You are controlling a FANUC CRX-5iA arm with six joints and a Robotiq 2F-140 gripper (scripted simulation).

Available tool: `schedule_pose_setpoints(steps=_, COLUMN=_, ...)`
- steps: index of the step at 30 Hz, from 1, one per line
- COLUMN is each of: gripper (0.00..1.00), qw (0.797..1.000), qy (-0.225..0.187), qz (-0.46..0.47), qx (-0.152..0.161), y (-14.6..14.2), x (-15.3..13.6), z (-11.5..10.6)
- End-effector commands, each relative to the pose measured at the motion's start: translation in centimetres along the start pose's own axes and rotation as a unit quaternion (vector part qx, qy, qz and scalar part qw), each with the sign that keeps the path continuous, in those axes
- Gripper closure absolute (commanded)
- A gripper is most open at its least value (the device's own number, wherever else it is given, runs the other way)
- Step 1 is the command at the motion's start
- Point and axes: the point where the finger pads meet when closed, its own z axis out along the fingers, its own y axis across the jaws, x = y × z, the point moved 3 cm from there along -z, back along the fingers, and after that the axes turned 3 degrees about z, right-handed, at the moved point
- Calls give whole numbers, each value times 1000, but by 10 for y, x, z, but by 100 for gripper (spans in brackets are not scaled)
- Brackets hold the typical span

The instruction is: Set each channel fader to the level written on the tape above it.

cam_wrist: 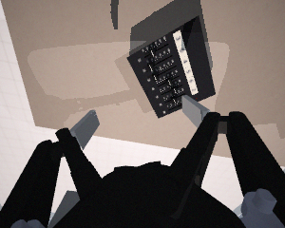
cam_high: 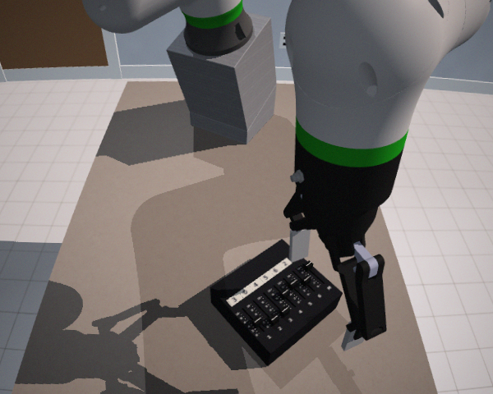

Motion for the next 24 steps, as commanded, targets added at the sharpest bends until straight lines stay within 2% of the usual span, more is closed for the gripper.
schedule_pose_setpoints(steps=1, gripper=0, qw=990, qy=9, qz=138, qx=13, y=-9, x=-4, z=8)
schedule_pose_setpoints(steps=8, gripper=0, qw=957, qy=1, qz=289, qx=19, y=-16, x=-6, z=13)
schedule_pose_setpoints(steps=15, gripper=0, qw=900, qy=5, qz=435, qx=28, y=-16, x=-7, z=14)
schedule_pose_setpoints(steps=17, gripper=0, qw=900, qy=5, qz=435, qx=28, y=-16, x=-7, z=14)
schedule_pose_setpoints(steps=18, gripper=0, qw=871, qy=13, qz=490, qx=37, y=-16, x=-8, z=14)
schedule_pose_setpoints(steps=20, gripper=0, qw=854, qy=21, qz=518, qx=44, y=-16, x=-9, z=14)
schedule_pose_setpoints(steps=24, gripper=0, qw=853, qy=22, qz=520, qx=45, y=-16, x=-9, z=14)
